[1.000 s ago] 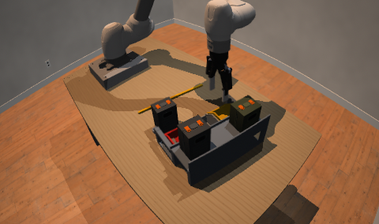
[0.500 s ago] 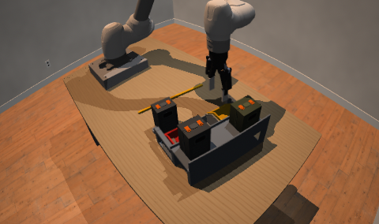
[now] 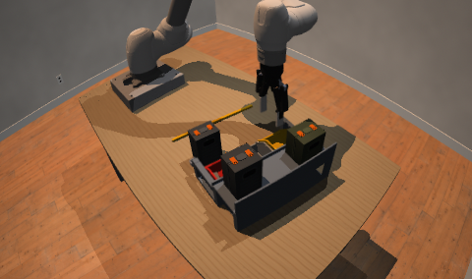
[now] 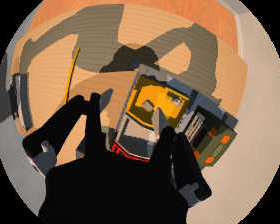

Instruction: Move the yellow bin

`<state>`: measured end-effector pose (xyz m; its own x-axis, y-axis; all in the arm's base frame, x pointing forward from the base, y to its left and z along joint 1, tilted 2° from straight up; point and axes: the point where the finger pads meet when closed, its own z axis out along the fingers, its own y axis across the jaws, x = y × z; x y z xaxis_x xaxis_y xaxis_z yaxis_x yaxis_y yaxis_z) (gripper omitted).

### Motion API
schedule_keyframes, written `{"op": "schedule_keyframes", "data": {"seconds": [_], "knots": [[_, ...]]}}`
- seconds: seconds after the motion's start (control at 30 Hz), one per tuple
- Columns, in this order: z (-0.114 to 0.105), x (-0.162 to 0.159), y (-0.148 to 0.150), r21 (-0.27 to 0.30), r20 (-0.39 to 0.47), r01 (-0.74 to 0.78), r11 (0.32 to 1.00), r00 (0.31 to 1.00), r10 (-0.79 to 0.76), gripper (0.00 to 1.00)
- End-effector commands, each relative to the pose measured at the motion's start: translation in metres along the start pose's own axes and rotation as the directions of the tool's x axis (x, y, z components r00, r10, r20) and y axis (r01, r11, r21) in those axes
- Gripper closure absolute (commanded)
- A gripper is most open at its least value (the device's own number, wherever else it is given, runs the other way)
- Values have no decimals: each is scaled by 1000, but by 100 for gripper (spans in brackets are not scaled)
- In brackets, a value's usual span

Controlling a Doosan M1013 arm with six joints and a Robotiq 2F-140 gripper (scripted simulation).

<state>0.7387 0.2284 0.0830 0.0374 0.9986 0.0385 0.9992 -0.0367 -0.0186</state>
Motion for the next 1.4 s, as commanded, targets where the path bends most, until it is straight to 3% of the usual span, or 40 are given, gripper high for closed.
{"op": "schedule_keyframes", "data": {"seconds": [0.0, 0.47, 0.63, 1.03, 1.2, 1.37], "knots": [[0, 0, 0, 0, 0, 0, 1000, 1000, 0, 43], [0, 0, 0, 0, 0, 0, 1000, 1000, 0, 43], [30, 0, -1, 0, 0, 0, 1000, 1000, 0, 43], [30, 0, -1, 0, 0, 0, 1000, 1000, 0, 43], [75, -1, -2, 0, 0, 0, 1000, 1000, 0, 43], [75, -1, -2, 0, 0, 0, 1000, 1000, 0, 43]]}}
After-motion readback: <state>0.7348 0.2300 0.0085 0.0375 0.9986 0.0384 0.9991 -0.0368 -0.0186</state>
